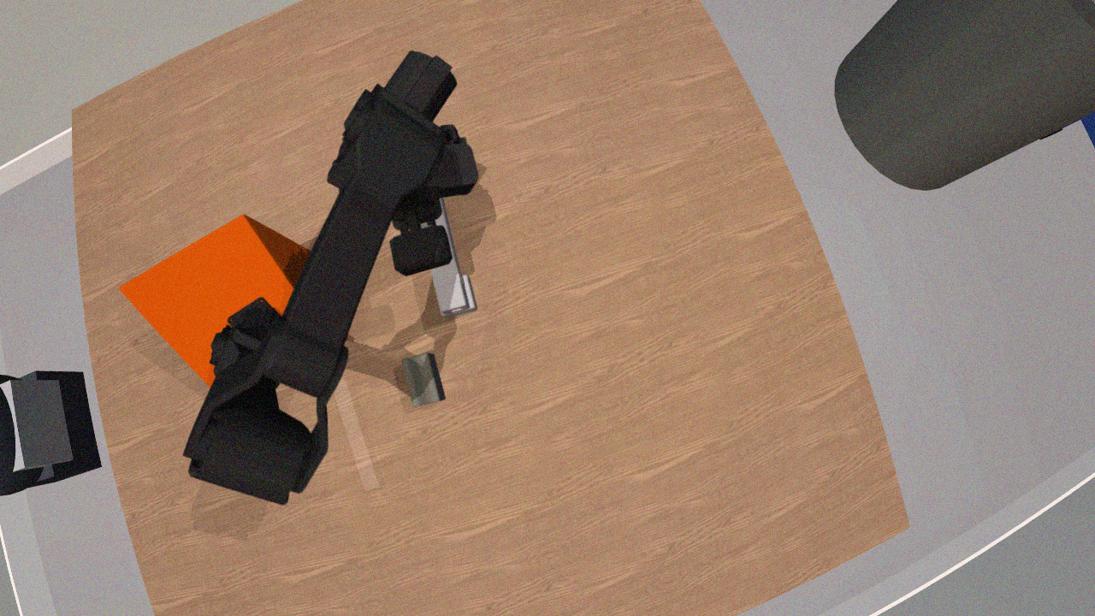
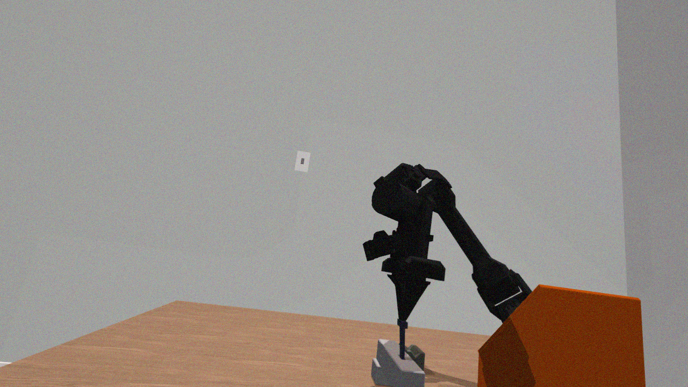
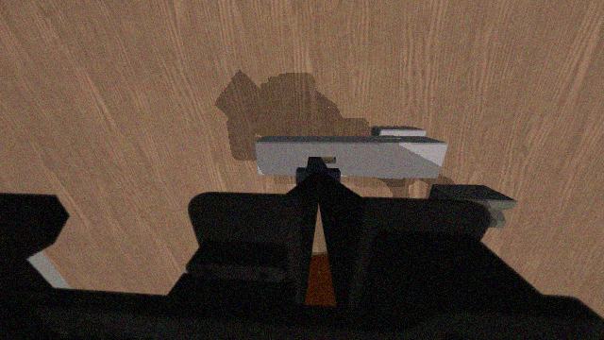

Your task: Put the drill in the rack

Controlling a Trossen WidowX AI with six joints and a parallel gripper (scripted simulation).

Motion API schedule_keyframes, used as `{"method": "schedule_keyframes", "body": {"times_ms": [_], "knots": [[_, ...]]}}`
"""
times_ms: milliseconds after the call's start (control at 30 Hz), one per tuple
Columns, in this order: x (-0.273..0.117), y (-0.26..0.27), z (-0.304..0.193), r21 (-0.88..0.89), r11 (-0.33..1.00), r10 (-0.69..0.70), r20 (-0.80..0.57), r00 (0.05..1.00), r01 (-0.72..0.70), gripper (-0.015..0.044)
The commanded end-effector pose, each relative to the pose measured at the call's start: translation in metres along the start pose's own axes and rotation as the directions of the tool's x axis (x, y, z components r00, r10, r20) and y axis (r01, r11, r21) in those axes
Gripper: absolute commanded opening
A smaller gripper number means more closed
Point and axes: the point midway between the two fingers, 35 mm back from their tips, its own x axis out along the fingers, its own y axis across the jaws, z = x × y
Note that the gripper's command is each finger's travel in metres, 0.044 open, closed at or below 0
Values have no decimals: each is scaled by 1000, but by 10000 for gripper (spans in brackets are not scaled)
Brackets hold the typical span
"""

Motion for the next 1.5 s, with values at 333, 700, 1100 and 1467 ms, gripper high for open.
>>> {"method": "schedule_keyframes", "body": {"times_ms": [333,700,1100,1467], "knots": [[19,2,-8,-7,1000,-9,-38,999,9,0],[25,2,-8,-7,1000,-9,-37,999,9,0],[2,4,-3,-8,1000,-6,-38,999,6,131],[-39,0,3,-53,999,2,-25,1000,-3,420]]}}
